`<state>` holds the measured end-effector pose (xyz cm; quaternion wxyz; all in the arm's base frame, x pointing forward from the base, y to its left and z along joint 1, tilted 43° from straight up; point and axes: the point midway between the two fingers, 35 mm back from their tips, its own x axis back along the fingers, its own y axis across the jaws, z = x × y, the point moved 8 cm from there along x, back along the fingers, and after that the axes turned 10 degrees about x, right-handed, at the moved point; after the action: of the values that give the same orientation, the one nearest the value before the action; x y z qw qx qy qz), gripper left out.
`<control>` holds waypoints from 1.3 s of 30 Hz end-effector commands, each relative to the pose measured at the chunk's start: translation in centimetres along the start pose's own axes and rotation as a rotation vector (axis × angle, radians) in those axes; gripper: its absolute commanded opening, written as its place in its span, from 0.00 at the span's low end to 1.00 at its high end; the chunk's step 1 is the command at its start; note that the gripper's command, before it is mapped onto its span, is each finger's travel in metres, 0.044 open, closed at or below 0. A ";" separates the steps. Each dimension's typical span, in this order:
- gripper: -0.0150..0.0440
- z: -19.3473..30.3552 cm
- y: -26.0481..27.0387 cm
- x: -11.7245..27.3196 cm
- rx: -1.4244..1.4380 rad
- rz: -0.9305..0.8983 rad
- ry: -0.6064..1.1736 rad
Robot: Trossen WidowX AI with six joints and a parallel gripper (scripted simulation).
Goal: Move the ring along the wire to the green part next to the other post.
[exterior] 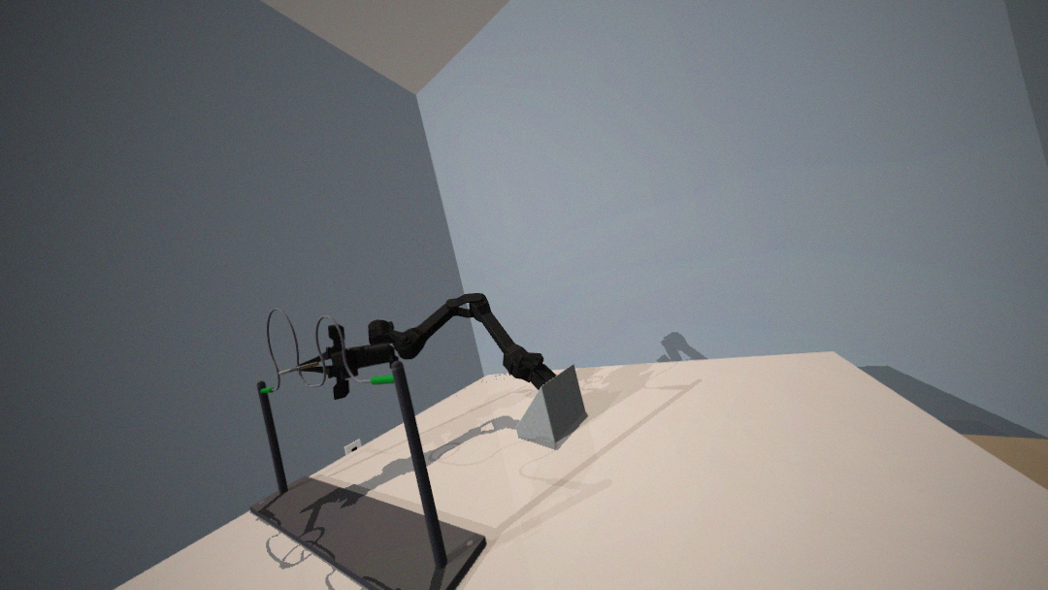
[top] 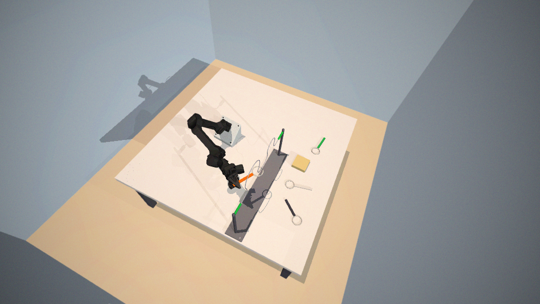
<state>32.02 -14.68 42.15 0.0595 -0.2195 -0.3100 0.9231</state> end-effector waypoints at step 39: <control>0.00 -7.3 7.8 4.5 -0.897 -0.533 0.027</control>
<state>31.57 -16.14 31.64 0.1861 -0.1559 -0.6960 0.6758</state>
